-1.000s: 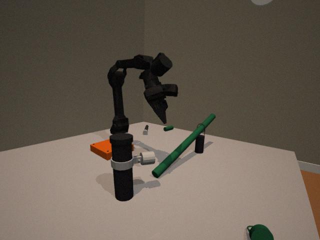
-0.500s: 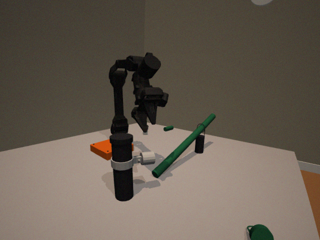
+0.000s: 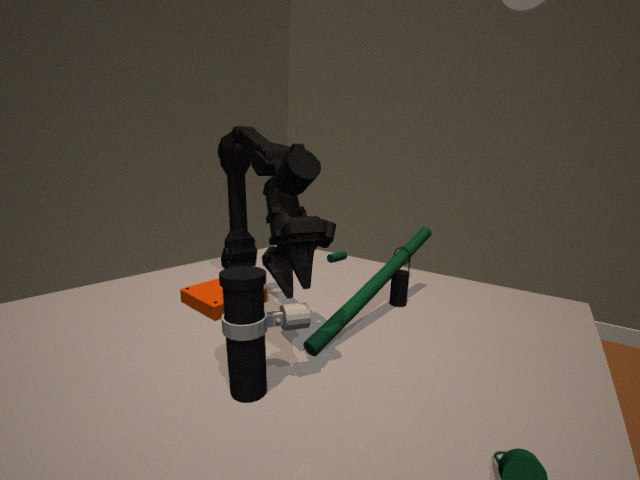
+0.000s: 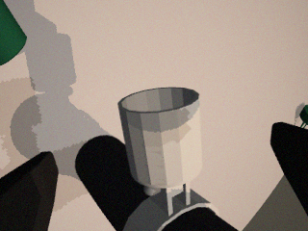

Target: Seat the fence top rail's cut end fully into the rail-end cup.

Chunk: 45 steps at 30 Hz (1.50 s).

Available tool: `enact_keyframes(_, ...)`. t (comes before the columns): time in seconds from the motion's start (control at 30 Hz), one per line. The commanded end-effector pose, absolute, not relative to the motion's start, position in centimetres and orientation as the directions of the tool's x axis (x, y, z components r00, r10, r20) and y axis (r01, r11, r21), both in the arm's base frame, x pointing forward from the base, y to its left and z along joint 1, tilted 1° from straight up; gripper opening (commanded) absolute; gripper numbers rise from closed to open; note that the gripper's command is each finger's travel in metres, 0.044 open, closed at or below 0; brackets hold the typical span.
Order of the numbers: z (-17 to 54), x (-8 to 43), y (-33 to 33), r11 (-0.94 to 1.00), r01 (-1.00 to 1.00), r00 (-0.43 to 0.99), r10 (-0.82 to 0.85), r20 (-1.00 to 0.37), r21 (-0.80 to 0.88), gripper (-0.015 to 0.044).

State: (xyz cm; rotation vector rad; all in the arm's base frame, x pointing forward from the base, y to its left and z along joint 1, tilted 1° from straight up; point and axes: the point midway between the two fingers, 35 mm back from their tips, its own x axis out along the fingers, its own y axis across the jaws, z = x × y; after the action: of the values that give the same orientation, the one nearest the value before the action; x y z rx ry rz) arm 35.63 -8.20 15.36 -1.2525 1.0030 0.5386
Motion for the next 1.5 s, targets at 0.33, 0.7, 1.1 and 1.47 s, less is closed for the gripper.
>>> enact_keyframes(0.33, 13.6, 36.8, -8.6, 0.268, -0.807, 0.495, -0.179, -0.85, -0.526, 0.044)
enact_keyframes(0.7, 12.1, 37.7, -8.9, 0.268, -0.807, 0.496, -0.179, -0.85, -0.527, 0.044)
enact_keyframes(1.1, 10.4, 38.6, -9.3, 0.267, -0.807, 0.496, -0.179, -0.85, -0.527, 0.044)
enact_keyframes(1.47, 9.5, 39.0, -9.5, 0.267, -0.806, 0.496, -0.179, -0.849, -0.528, 0.0335)
